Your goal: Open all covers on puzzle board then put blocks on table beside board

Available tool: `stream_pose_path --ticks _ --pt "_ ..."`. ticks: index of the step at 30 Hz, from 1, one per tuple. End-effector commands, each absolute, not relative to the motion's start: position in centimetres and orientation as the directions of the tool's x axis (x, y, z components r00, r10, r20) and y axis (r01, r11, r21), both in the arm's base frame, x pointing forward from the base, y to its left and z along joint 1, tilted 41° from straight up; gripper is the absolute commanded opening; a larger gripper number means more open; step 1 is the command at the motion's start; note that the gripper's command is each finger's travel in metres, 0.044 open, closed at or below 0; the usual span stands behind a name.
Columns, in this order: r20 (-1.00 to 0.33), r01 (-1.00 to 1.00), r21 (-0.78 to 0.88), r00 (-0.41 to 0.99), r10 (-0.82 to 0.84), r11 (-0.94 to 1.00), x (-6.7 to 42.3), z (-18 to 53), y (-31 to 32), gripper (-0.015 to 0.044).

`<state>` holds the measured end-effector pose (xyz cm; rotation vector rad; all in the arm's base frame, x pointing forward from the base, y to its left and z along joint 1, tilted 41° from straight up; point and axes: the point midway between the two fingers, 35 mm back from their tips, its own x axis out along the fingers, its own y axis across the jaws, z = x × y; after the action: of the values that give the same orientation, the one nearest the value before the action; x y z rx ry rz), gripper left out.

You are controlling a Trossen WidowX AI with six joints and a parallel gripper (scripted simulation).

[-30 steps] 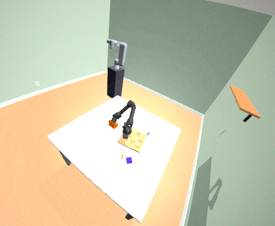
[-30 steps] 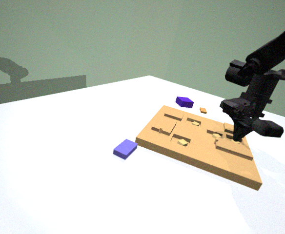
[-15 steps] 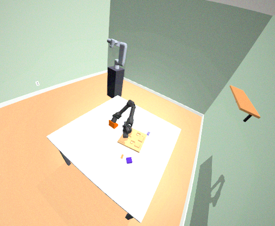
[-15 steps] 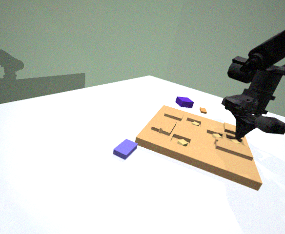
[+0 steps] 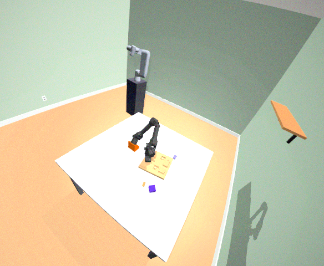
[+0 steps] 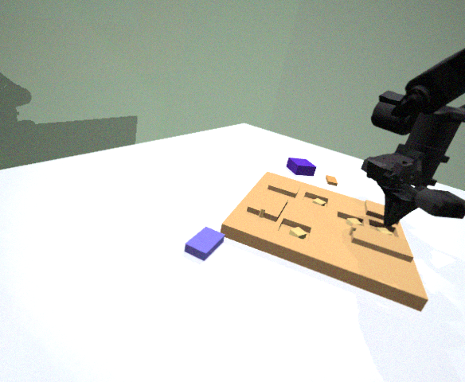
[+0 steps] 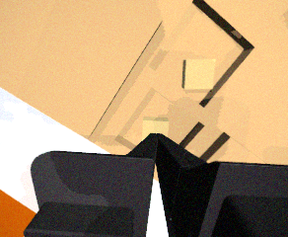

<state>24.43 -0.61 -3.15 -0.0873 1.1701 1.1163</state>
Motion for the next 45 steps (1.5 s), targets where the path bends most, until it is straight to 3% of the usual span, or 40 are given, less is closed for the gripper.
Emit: stream_pose_path --ticks 1,45 --pt "-0.763 -0.733 0.465 -0.047 0.645 0.497 24.4 -3.1 -0.7 0.0000" --pt "-0.763 -0.733 0.465 -0.047 0.645 0.497 24.6 -4.4 0.1 0.0000"
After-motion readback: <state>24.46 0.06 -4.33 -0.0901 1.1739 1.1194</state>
